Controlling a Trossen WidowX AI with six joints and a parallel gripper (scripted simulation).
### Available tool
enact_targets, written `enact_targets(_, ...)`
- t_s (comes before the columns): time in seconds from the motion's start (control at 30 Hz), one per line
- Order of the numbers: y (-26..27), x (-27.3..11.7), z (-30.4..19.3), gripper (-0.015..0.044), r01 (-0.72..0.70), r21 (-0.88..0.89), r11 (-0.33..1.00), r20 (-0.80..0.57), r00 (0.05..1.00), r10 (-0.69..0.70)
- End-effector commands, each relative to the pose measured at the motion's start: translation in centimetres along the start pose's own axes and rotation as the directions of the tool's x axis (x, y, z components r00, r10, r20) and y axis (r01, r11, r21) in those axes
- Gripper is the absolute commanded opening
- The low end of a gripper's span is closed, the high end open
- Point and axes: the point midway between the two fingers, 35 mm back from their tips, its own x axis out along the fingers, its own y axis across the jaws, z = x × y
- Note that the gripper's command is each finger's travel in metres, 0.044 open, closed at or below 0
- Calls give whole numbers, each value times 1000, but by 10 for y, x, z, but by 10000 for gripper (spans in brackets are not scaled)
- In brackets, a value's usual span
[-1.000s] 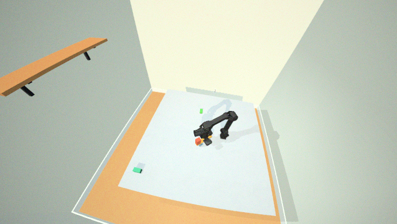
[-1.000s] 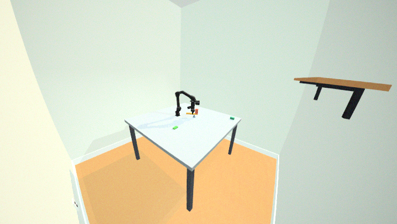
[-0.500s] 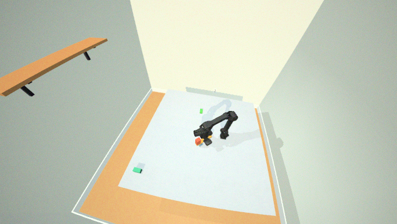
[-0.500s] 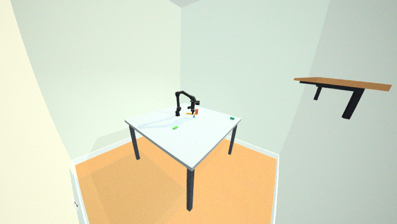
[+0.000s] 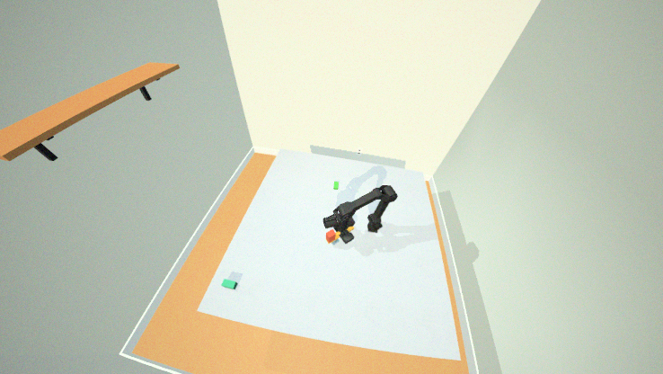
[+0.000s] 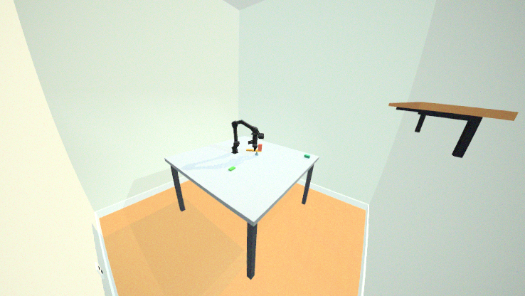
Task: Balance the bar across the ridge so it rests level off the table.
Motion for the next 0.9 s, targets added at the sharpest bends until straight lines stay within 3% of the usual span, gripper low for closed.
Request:
enact_targets(0.0,0,0,-1,0,1,6,1000,-3,1000,-1)
enact_targets(0.87,0,3,0,0,1,6,1000,-2,1000,-1)
